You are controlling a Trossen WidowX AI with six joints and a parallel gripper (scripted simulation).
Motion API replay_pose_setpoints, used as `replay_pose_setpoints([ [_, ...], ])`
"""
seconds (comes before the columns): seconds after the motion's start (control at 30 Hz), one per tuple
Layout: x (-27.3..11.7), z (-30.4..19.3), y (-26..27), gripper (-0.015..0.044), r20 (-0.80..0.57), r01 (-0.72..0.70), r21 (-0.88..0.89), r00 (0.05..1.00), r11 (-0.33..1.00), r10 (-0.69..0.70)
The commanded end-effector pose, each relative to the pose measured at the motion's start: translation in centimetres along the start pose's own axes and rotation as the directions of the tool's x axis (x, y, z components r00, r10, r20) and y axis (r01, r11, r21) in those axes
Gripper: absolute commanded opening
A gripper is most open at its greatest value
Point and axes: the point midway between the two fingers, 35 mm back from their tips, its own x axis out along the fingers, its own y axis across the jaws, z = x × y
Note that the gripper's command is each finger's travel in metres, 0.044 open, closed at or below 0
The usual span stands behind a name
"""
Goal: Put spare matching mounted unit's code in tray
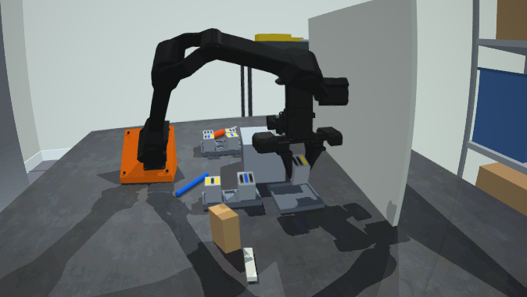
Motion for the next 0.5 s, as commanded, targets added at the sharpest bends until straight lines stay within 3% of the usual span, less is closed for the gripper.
replay_pose_setpoints([
  [0.0, 0.4, 0.1, 0.1, 0.0000, -0.005, -0.002, -0.009, 1.000, 1.000, 0.002],
  [0.47, 1.4, 0.0, 0.3, 0.0000, -0.006, -0.002, -0.009, 1.000, 1.000, 0.002],
])
